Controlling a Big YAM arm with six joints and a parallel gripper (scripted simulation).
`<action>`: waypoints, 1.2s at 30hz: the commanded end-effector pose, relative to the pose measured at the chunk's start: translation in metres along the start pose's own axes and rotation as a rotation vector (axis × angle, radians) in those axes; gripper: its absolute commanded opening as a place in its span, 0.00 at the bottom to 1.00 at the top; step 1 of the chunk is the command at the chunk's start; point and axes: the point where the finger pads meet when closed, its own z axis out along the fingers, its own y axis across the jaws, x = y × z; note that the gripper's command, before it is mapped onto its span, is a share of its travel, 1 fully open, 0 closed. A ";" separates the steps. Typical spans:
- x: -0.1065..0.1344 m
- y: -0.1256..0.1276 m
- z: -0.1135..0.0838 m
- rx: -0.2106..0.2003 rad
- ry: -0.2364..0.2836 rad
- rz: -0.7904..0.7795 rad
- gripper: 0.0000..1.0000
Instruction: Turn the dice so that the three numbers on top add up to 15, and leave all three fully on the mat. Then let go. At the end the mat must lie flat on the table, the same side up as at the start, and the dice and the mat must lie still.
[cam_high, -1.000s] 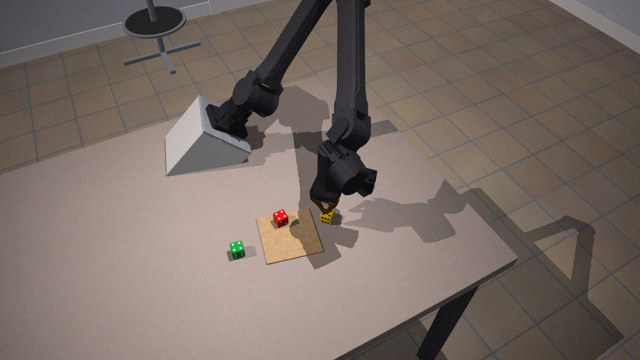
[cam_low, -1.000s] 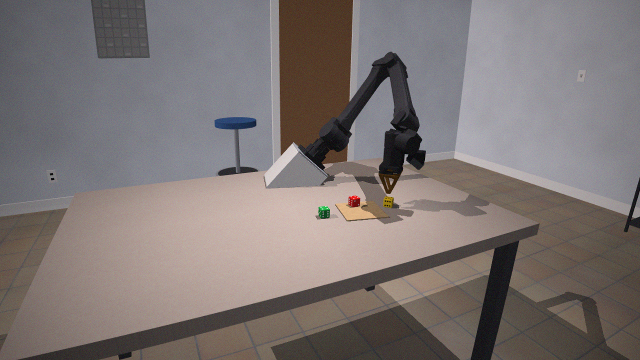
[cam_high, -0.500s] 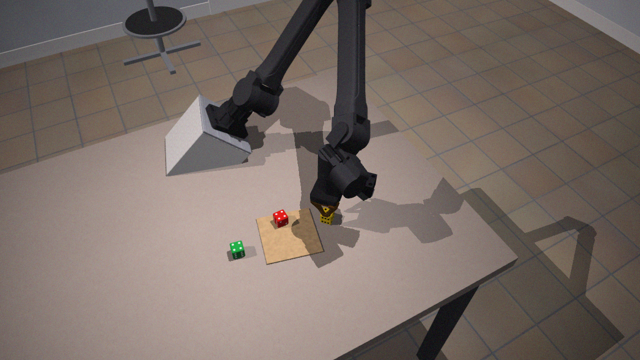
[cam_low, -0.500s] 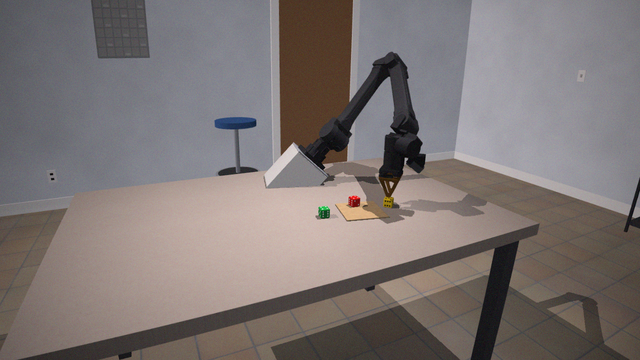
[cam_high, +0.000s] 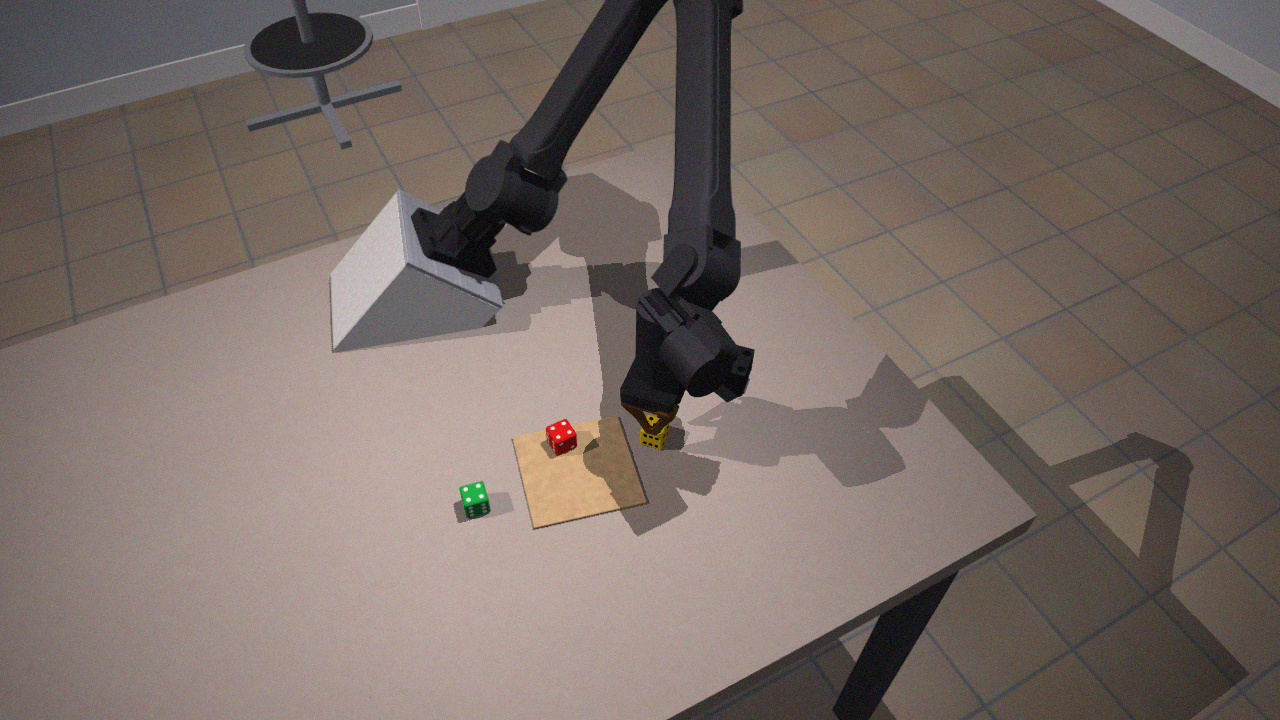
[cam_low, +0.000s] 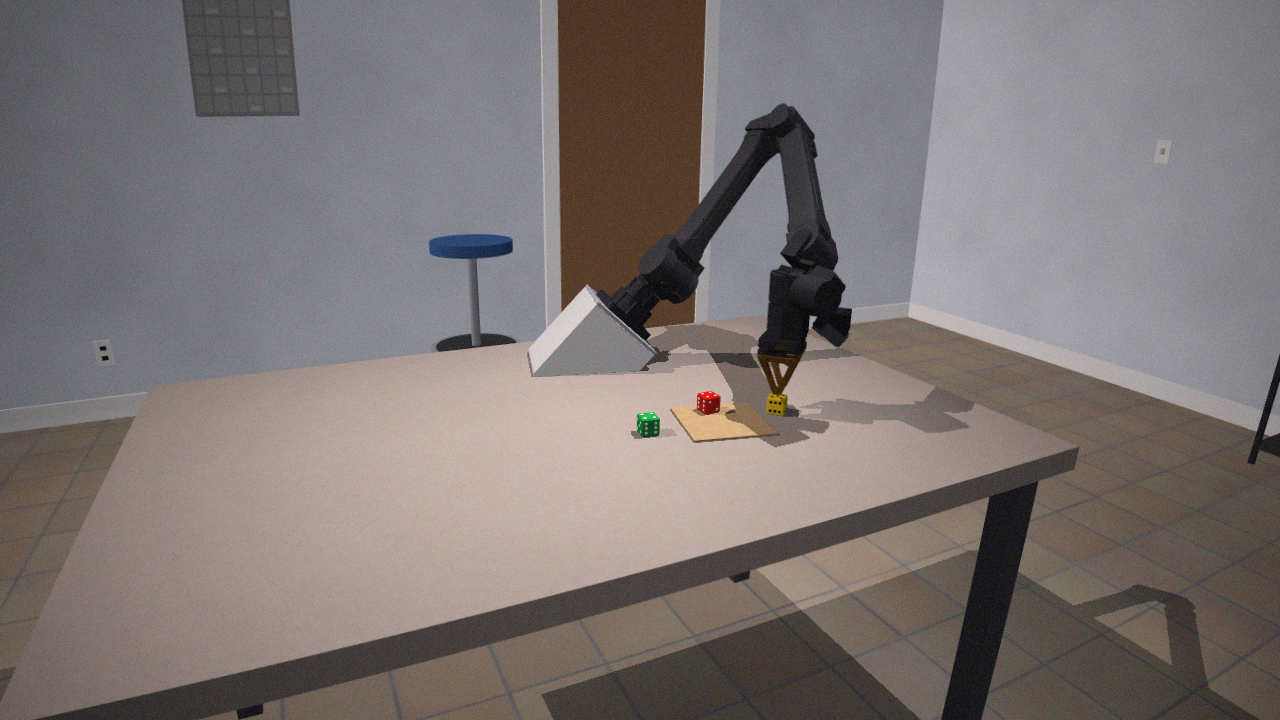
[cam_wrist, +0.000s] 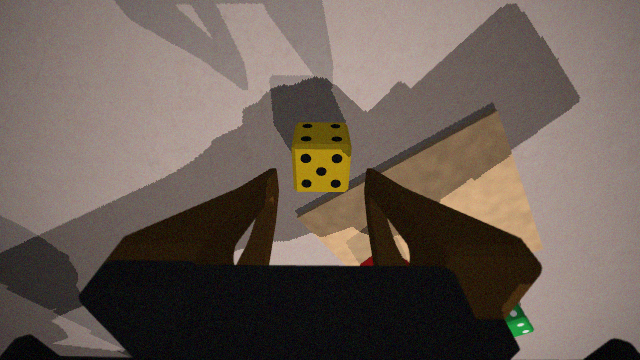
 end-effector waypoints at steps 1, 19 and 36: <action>0.000 0.000 0.005 -0.008 0.010 0.010 0.45; 0.000 0.000 0.005 -0.008 0.010 0.010 0.45; 0.000 -0.003 0.003 -0.001 0.003 0.006 0.45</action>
